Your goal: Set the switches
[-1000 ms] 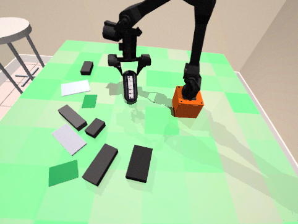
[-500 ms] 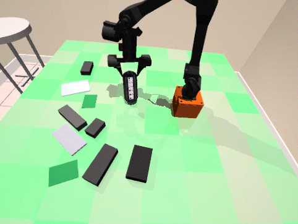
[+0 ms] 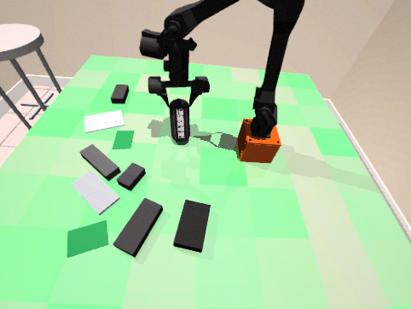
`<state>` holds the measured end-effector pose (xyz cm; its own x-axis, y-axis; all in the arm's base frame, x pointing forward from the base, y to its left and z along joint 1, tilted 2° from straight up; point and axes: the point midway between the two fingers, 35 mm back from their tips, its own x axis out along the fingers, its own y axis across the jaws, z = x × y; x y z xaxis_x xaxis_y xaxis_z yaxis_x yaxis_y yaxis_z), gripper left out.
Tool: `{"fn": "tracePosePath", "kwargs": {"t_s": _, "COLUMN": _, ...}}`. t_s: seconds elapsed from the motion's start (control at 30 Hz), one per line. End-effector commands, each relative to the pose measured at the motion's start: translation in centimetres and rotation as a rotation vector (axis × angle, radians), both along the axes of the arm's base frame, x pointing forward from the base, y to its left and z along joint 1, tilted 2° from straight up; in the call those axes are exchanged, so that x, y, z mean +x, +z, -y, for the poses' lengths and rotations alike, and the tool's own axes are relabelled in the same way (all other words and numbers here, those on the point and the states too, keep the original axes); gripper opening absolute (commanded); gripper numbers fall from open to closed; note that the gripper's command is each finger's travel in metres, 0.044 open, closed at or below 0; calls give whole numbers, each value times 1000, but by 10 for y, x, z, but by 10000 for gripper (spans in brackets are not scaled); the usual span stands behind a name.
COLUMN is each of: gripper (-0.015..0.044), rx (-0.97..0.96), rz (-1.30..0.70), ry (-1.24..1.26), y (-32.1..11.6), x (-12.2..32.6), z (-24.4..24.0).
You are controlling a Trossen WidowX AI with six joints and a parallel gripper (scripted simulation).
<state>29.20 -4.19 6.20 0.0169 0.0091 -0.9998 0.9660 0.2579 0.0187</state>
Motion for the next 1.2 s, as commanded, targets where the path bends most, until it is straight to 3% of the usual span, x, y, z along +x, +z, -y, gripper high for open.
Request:
{"fn": "tracePosePath", "kwargs": {"t_s": 0.0, "gripper": 338, "rx": 12, "rz": -6, "ry": -1, "y": -1, "x": -2, "z": -7}}
{"fn": "tracePosePath", "kwargs": {"t_s": 1.17, "gripper": 338, "rx": 15, "rz": -7, "ry": -1, "y": 1, "x": -10, "z": -36}}
